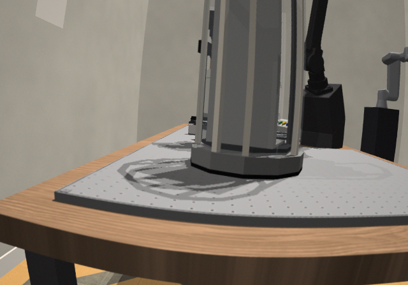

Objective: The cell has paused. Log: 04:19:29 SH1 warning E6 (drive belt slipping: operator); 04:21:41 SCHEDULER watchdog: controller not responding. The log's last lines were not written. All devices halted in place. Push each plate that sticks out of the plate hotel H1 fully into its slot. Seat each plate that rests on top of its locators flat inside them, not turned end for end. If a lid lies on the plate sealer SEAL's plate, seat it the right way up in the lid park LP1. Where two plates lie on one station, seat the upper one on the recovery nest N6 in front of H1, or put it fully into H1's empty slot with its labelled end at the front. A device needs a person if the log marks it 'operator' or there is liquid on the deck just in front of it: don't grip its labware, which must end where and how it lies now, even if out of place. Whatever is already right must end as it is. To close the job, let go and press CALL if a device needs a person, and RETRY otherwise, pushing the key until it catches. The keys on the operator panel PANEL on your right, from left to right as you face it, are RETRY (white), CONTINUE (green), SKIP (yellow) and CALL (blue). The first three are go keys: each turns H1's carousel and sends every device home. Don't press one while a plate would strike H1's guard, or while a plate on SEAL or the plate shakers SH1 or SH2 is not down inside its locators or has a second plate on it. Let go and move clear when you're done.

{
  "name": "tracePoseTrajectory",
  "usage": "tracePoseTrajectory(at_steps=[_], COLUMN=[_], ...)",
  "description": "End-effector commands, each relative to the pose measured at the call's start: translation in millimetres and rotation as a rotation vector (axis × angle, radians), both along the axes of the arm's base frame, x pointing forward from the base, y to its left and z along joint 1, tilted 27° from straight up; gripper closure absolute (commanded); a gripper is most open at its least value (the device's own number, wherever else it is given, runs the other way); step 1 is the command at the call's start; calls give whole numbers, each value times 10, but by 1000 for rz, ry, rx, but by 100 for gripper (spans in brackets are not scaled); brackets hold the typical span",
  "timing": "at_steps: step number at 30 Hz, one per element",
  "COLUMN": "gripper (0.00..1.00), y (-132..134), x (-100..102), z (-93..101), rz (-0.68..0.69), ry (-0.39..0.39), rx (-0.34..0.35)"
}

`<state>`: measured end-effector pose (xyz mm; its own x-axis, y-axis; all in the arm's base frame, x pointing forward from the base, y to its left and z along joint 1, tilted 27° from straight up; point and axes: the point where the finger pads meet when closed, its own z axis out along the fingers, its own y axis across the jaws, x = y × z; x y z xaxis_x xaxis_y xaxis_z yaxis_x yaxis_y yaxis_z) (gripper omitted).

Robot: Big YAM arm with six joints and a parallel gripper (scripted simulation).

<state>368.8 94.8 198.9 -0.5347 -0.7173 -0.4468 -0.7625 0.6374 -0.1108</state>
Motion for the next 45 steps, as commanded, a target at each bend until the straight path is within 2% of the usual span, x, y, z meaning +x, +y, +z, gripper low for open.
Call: tracePoseTrajectory(at_steps=[1, 42, 45], gripper=[0, 0, 0], y=[-13, -13, -13], x=[19, 17, 17], z=[50, 46, 46], rz=[113, 877, 891], ry=[-59, -300, -305], rx=[-46, -369, -375])
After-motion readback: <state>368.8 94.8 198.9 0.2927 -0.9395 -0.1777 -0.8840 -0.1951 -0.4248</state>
